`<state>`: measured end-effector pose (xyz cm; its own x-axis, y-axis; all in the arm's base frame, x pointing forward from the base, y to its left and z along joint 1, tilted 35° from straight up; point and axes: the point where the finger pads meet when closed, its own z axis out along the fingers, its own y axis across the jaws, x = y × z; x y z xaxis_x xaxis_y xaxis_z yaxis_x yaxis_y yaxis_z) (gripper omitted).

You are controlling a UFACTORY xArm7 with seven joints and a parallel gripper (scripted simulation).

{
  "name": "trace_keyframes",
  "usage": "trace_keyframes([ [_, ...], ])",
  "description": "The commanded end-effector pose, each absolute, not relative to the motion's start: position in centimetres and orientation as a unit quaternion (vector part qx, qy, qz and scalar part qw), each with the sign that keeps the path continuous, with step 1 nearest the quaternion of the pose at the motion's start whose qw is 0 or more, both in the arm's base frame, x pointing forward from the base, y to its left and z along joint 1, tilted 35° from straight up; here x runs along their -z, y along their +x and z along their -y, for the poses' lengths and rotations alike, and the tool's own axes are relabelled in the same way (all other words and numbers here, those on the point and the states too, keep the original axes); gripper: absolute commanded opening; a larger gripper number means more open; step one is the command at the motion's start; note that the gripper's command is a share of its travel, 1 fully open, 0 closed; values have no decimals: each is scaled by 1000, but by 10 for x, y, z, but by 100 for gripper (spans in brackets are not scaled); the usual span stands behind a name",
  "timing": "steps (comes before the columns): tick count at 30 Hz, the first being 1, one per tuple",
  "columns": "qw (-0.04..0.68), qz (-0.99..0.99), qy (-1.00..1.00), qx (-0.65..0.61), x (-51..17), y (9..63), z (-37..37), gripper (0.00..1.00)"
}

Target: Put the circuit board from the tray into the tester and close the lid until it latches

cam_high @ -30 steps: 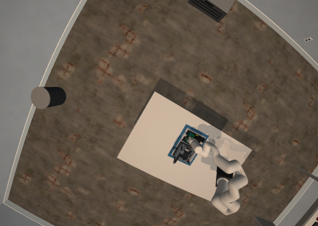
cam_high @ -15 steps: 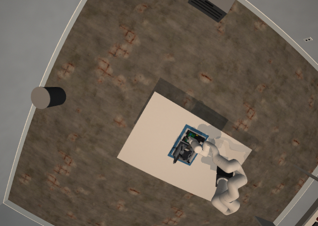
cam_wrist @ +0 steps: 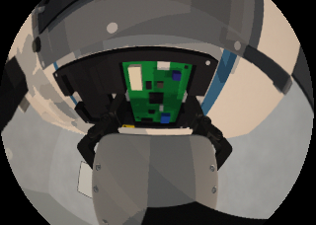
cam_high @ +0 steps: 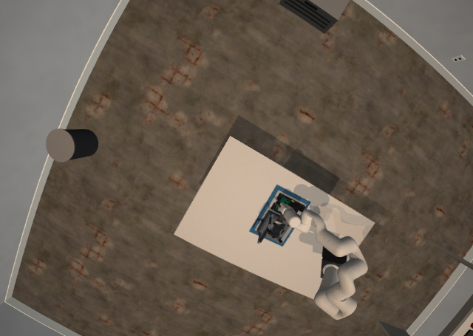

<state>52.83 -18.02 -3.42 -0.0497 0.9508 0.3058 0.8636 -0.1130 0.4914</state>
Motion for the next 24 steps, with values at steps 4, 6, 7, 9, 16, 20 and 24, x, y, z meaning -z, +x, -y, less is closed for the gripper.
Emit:
trace_keyframes([
  [4, 76, -661, 686, -295, 33, 529, 182, 100],
  [6, 76, -661, 686, -295, 33, 529, 182, 100],
  [7, 76, -661, 686, -295, 33, 529, 182, 95],
  [9, 76, -661, 686, -295, 33, 529, 182, 95],
  [16, 76, -661, 686, -295, 33, 529, 182, 95],
  [20, 76, -661, 686, -295, 33, 529, 182, 89],
  [24, 76, -661, 686, -295, 33, 529, 182, 89],
])
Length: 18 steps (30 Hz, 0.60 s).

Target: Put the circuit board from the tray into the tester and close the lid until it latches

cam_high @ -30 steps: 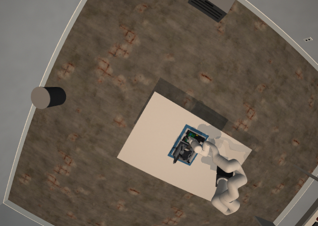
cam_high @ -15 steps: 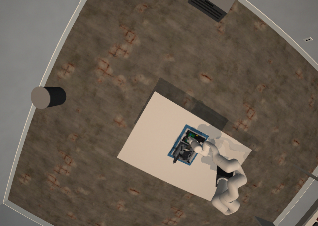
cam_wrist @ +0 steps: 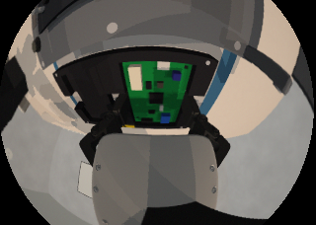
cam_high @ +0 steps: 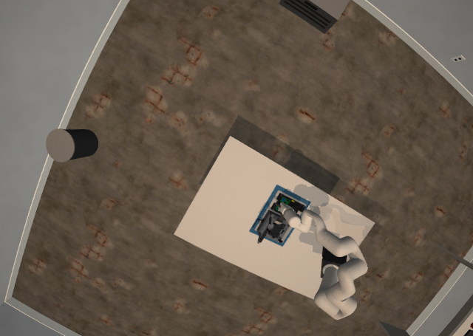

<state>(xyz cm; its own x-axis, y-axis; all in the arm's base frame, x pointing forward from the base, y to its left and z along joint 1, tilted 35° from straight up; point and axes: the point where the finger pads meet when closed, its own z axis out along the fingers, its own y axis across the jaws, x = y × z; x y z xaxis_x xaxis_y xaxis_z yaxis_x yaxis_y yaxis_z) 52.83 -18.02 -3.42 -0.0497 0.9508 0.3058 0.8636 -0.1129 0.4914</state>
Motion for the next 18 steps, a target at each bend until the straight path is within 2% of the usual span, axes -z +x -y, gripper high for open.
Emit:
trace_keyframes([
  [1, 76, -661, 686, -295, 33, 529, 182, 89],
  [8, 76, -661, 686, -295, 33, 529, 182, 89],
  [9, 76, -661, 686, -295, 33, 529, 182, 85],
  [18, 76, -661, 686, -295, 33, 529, 182, 85],
])
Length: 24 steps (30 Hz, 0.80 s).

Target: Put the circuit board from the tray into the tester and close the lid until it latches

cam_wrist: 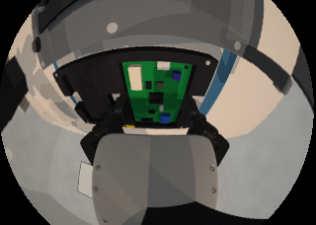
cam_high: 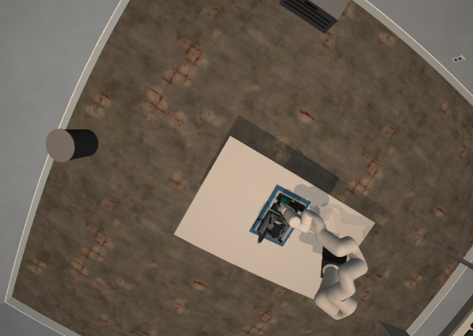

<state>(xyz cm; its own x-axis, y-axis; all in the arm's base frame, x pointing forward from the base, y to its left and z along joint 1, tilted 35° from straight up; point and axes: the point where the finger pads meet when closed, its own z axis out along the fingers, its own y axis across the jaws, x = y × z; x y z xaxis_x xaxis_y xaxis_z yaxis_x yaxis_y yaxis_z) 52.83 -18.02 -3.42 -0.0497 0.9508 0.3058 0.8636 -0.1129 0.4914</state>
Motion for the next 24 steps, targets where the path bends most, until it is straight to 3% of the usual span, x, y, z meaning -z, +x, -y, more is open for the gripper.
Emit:
trace_keyframes([
  [1, 76, -661, 686, -295, 33, 529, 182, 85],
  [24, 76, -661, 686, -295, 33, 529, 182, 79],
])
